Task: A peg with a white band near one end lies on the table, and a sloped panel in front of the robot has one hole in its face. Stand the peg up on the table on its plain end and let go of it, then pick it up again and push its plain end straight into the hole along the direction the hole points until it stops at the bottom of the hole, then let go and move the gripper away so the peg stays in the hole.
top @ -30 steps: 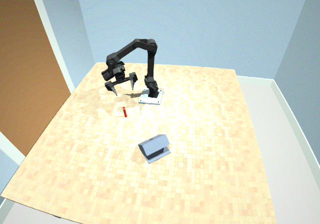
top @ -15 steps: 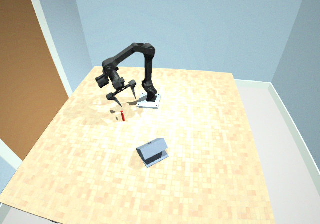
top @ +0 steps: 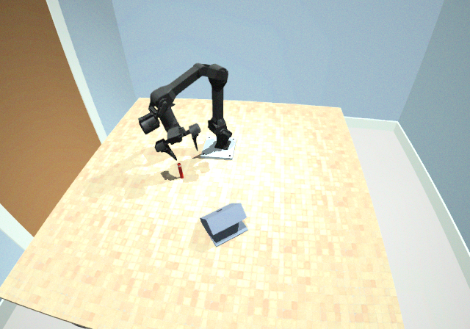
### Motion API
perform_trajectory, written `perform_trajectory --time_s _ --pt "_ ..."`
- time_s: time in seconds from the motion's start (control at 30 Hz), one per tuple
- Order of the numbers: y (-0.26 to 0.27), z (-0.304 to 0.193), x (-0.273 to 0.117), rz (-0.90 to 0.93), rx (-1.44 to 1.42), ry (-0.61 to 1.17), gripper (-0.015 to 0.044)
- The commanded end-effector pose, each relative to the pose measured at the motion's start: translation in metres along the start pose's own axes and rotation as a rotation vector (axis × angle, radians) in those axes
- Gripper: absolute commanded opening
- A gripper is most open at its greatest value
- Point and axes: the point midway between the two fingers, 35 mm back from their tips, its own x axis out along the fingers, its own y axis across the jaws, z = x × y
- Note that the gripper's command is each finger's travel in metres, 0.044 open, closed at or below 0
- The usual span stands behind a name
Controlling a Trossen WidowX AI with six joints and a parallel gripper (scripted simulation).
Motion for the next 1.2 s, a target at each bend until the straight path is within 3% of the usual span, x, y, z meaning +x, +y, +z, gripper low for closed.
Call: perform_trajectory --time_s 0.0,0.3,1.17 --pt "-0.010 0.001 -0.001 -0.087 0.023 0.125 0.0440" --pt "-0.028 0.010 -0.010 -0.286 0.066 0.295 0.0440" --pt "-0.035 0.003 0.012 -0.289 0.058 0.299 0.0440"
